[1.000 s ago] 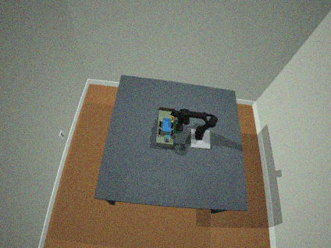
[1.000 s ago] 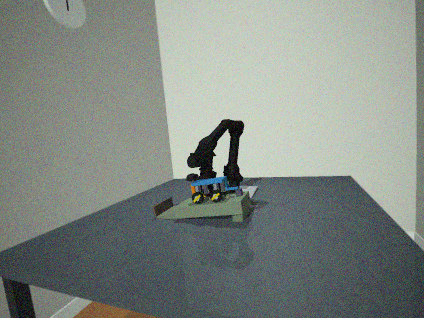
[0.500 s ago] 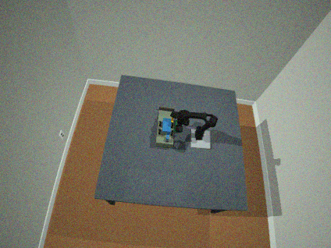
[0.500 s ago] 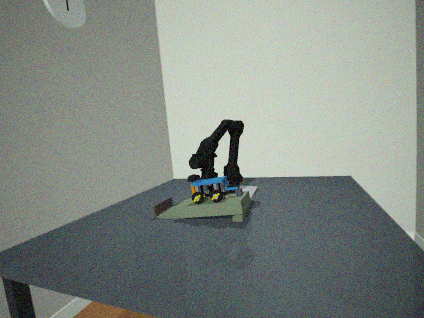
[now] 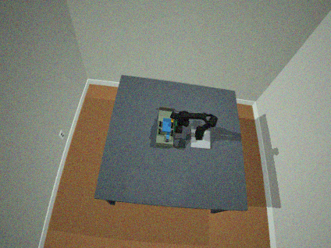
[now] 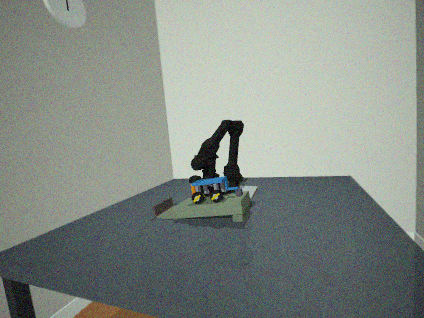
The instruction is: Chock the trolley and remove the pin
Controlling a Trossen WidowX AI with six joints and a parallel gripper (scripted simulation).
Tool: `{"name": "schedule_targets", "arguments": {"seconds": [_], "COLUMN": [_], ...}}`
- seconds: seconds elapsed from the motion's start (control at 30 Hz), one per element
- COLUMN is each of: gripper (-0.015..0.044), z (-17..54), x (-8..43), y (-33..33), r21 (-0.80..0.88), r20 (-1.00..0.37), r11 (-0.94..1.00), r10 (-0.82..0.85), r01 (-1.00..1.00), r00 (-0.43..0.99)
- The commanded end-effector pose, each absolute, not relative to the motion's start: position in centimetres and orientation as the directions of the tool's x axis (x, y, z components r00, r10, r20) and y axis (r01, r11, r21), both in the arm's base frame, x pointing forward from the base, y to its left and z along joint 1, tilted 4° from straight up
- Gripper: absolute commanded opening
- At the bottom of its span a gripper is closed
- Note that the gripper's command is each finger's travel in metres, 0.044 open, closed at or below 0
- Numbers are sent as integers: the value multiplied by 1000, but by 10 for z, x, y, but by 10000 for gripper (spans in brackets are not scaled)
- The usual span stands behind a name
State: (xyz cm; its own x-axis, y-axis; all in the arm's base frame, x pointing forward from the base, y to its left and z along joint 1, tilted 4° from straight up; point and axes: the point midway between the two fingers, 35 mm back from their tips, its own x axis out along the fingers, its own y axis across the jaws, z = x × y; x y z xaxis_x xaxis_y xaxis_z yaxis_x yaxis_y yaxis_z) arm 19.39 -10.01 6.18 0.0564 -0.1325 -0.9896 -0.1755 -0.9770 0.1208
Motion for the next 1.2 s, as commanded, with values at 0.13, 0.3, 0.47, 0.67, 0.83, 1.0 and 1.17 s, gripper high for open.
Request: {"name": "schedule_targets", "arguments": {"seconds": [0.13,0.3,0.47,0.67,0.83,1.0,1.17], "gripper": [216,340,340,340,440,440,440], "z": [60,60,60,80,95,107,124], "x": [194,194,194,191,189,187,185], "y": [-99,-99,-99,-98,-98,-98,-98], "r21": [121,121,121,124,124,124,124], "r20": [-990,-990,-990,-990,-989,-989,-989], "r11": [-977,-977,-977,-976,-976,-976,-976], "r10": [-132,-132,-132,-135,-135,-135,-135], "r01": [-175,-175,-175,-178,-178,-178,-178], "r00": [57,57,57,52,51,51,51]}}
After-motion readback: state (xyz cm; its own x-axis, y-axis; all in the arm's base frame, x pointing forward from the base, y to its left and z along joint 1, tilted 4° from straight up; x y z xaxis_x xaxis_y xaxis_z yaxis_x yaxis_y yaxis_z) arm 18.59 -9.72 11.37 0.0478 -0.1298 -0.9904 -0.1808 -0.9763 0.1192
